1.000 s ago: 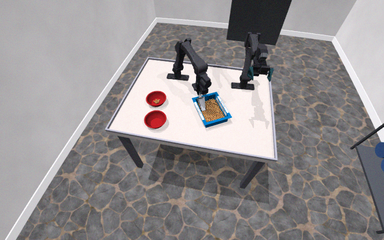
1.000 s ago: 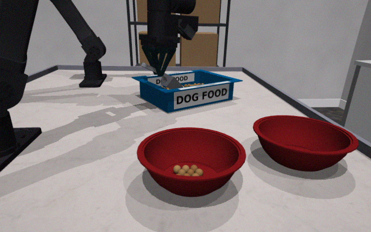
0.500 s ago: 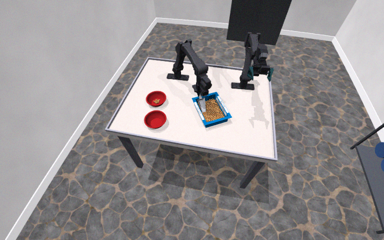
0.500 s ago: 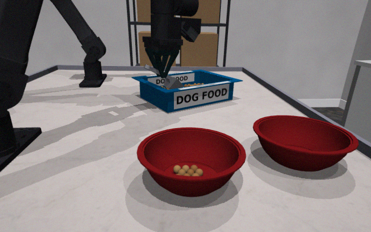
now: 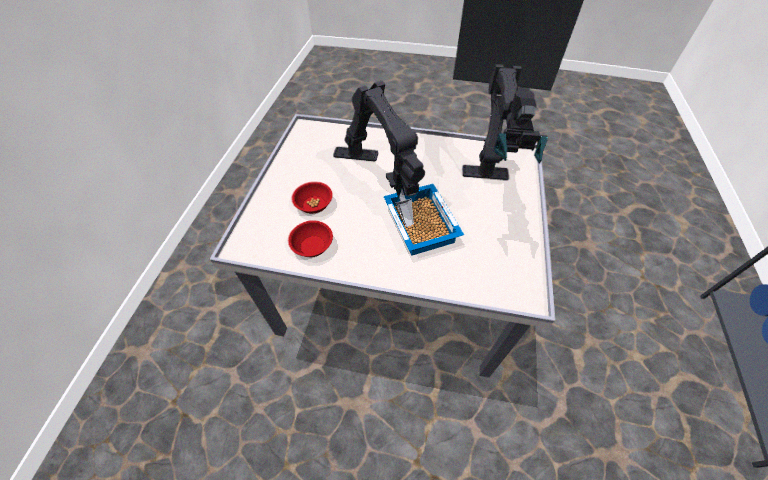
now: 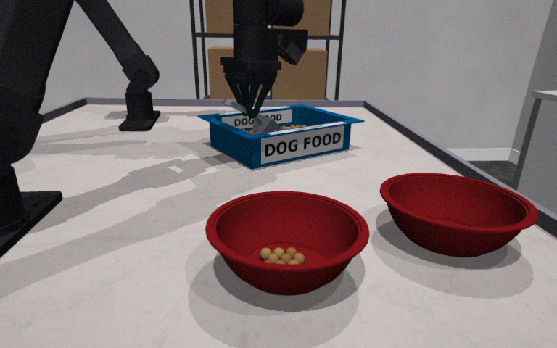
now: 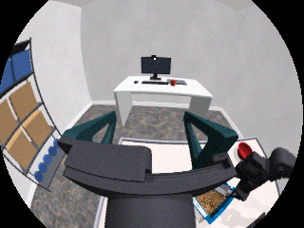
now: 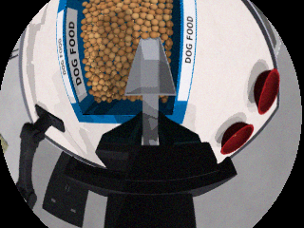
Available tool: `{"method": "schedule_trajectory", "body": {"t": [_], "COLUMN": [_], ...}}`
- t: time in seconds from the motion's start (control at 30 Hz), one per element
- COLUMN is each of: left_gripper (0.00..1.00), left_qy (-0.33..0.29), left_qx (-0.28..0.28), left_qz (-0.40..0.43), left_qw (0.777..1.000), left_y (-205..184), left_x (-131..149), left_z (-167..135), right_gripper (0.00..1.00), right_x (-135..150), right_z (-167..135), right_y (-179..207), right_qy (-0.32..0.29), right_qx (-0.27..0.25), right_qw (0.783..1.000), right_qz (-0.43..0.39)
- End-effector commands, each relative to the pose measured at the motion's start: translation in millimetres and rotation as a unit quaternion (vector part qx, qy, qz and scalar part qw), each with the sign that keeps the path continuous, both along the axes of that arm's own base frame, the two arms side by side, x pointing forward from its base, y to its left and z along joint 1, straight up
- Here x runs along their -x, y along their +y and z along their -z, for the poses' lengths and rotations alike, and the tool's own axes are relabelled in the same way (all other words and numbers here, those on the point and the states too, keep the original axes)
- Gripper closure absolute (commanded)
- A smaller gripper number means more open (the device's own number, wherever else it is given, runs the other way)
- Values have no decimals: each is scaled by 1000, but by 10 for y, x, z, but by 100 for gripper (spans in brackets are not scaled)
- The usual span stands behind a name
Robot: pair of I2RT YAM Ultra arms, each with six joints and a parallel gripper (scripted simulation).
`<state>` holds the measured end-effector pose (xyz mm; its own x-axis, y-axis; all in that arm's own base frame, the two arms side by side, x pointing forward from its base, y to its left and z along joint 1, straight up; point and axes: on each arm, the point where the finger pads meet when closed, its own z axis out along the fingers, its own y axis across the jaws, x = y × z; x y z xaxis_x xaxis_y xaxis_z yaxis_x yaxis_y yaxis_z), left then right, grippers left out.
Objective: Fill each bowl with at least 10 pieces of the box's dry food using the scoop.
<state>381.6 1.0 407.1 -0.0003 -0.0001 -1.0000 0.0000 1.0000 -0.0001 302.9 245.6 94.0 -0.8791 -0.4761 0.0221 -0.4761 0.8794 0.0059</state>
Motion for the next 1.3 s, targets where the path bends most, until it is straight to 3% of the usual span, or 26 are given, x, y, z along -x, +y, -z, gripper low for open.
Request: {"method": "schedule_trajectory", "body": {"t": [0.0, 0.03, 0.23, 0.3, 0.7, 0.9, 1.07, 1.1, 1.27], "left_gripper": [0, 0, 0, 0, 0, 0, 0, 74, 74], "left_qy": [-9, -9, -9, -9, -9, -9, -9, -9, -9], "left_qx": [0, 0, 0, 0, 0, 0, 0, 0, 0], "left_qz": [0, 0, 0, 0, 0, 0, 0, 0, 0], "left_qw": [1000, 1000, 1000, 1000, 1000, 1000, 1000, 1000, 1000], "left_y": [0, 0, 0, 0, 0, 0, 0, 0, 0], "left_x": [32, 32, 32, 32, 32, 32, 32, 32, 32], "left_z": [-87, -87, -87, -87, -87, -87, -87, -87, -87], "right_gripper": [100, 100, 100, 100, 100, 100, 100, 100, 100], "right_x": [-58, -92, -76, 26, 133, 91, 28, 41, 30], "right_z": [55, -185, -78, -306, -503, -333, -381, -546, -521], "right_y": [-13, 92, 85, 66, -20, -102, -88, -52, -44], "right_qy": [1, -26, -15, -19, -13, -10, -19, -26, -26], "right_qx": [1, -20, -13, -15, -5, -3, -11, -20, -20], "right_qw": [1000, 999, 1000, 1000, 1000, 1000, 1000, 999, 999], "right_qz": [2, -2, -2, -6, -6, 4, 6, 5, 5]}}
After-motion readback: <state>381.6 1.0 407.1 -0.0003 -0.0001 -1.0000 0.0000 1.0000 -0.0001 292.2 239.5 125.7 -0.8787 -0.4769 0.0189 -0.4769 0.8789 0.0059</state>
